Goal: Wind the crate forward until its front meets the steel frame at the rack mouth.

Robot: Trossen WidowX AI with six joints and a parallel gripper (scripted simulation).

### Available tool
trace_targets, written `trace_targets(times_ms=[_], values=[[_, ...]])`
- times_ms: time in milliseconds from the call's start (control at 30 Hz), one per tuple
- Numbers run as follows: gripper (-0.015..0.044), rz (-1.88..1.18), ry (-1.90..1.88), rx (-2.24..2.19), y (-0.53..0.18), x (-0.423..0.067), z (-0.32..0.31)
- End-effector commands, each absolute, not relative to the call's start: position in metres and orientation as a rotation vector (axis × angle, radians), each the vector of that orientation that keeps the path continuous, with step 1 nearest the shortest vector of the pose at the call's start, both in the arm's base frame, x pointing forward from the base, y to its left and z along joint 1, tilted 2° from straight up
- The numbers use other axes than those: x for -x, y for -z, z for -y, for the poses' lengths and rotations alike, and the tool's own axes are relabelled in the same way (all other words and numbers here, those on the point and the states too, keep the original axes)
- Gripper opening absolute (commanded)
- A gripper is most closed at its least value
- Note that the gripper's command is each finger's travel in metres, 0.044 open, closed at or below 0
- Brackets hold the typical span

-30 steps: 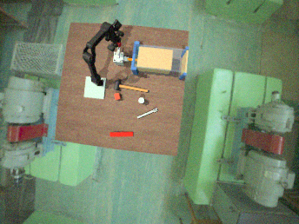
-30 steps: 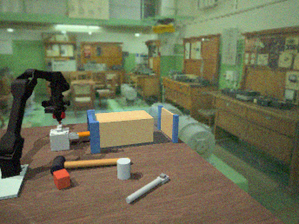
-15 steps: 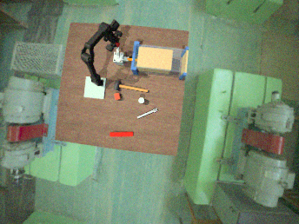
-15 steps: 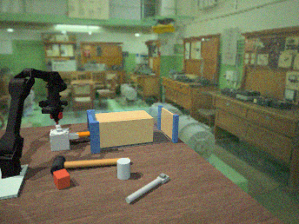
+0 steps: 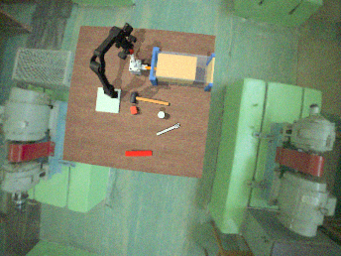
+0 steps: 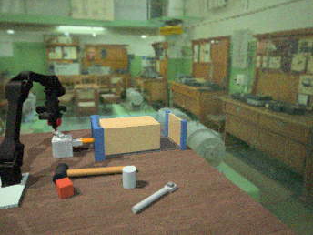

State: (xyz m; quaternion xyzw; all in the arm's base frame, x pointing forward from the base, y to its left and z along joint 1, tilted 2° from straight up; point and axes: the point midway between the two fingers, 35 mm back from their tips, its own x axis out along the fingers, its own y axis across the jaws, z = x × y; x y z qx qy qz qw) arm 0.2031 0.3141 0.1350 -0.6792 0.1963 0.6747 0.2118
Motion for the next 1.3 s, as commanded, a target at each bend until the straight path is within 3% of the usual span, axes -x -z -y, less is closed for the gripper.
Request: trace_targets(times_ms=[0,1267], values=[[0.0,-0.558,-1.906,1.876,-0.133,-0.19,-0.312],[0.0,-0.56,-1.909,1.874,-0.133,-0.154,-0.289]])
